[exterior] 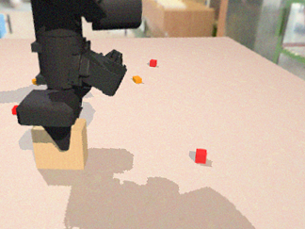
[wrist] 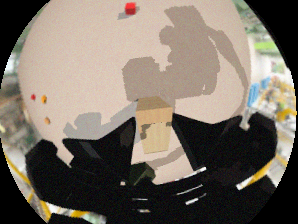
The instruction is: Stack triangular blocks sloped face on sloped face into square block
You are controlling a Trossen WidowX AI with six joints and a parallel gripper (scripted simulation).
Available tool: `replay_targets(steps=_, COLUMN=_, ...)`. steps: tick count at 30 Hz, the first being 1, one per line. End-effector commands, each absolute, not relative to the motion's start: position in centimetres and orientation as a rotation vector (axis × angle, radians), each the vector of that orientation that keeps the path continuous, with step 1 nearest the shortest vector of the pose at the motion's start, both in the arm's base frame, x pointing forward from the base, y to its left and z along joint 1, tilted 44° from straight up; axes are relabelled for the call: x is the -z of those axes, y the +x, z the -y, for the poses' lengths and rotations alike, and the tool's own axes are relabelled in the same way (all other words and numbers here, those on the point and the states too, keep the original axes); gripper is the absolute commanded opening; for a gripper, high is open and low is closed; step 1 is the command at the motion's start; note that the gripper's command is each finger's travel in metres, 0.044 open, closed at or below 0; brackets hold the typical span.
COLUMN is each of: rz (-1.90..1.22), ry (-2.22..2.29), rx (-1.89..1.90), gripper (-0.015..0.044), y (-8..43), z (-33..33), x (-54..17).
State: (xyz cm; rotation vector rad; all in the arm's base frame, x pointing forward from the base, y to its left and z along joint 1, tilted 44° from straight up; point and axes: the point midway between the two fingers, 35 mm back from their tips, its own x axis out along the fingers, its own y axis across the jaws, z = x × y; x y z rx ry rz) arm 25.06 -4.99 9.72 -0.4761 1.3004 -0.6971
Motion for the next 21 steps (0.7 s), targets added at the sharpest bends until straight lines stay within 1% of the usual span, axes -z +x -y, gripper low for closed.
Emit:
replay_targets(steps=1, rz=-1.300, ry=-0.476, rx=0.697, gripper=0.0341, y=25.1, z=5.0, x=-9.7)
replay_targets(steps=5, rz=-1.300, ry=-0.476, rx=0.697, gripper=0.0440, y=25.1, z=5.0, x=-9.7)
replay_targets(steps=13, rz=-1.301, ry=-0.478, rx=0.694, gripper=0.0440, y=25.1, z=4.8, x=-9.9)
replay_targets(steps=17, rz=-1.313, ry=-0.508, rx=0.653, gripper=0.0440, y=25.1, z=1.5, x=-12.8)
replay_targets(steps=21, rz=-1.323, ry=-0.556, rx=0.617, gripper=0.0440, y=24.0, z=-2.2, x=-16.7)
